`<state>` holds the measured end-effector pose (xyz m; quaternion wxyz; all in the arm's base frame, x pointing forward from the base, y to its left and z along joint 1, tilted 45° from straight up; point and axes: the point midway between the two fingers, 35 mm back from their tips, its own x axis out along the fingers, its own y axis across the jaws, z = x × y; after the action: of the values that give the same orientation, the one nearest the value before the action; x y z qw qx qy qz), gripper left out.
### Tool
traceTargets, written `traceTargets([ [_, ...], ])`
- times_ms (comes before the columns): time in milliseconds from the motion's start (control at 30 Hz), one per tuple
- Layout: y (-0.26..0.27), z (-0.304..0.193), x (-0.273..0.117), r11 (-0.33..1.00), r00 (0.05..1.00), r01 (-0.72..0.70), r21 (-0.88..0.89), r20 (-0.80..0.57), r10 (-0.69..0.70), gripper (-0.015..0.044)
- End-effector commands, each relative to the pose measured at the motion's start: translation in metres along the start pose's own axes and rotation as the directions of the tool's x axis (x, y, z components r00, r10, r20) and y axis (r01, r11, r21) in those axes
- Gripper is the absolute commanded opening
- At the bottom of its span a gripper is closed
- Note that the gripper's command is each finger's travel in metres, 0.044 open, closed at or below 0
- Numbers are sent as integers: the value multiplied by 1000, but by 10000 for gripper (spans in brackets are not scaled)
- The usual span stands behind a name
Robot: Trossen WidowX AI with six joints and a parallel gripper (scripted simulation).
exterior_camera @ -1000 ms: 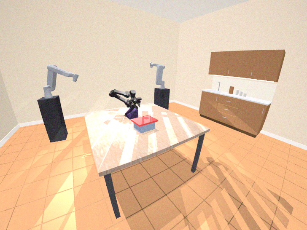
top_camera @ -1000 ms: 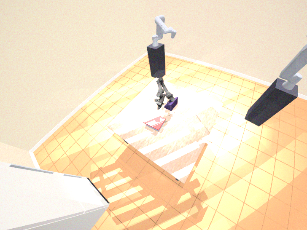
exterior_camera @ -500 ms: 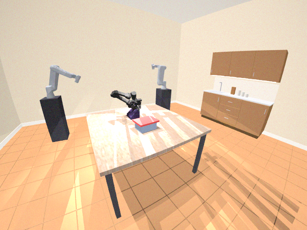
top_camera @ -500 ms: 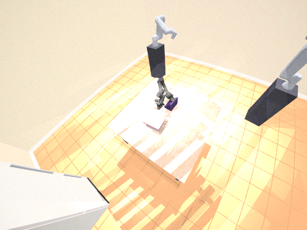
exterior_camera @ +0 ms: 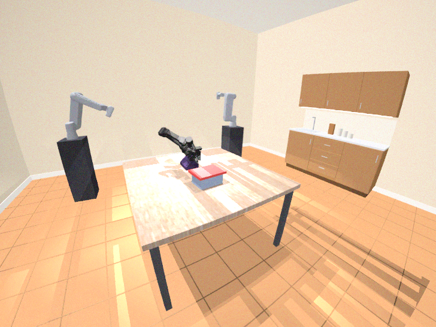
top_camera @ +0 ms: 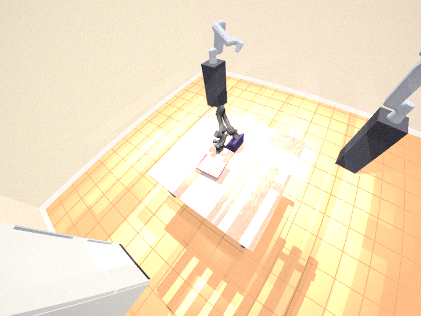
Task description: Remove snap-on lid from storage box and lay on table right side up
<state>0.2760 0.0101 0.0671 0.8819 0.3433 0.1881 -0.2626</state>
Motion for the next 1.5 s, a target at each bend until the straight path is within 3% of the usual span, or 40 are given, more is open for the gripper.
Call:
traceTargets([
  [0,-1,0,6,1000,1000,3,-5,-3,-3,235],
  [1333,-3,0,66,1000,1000,0,-6,1,0,235],
  [1467,-3,0,66,1000,1000,0,-6,1,0,189],
])
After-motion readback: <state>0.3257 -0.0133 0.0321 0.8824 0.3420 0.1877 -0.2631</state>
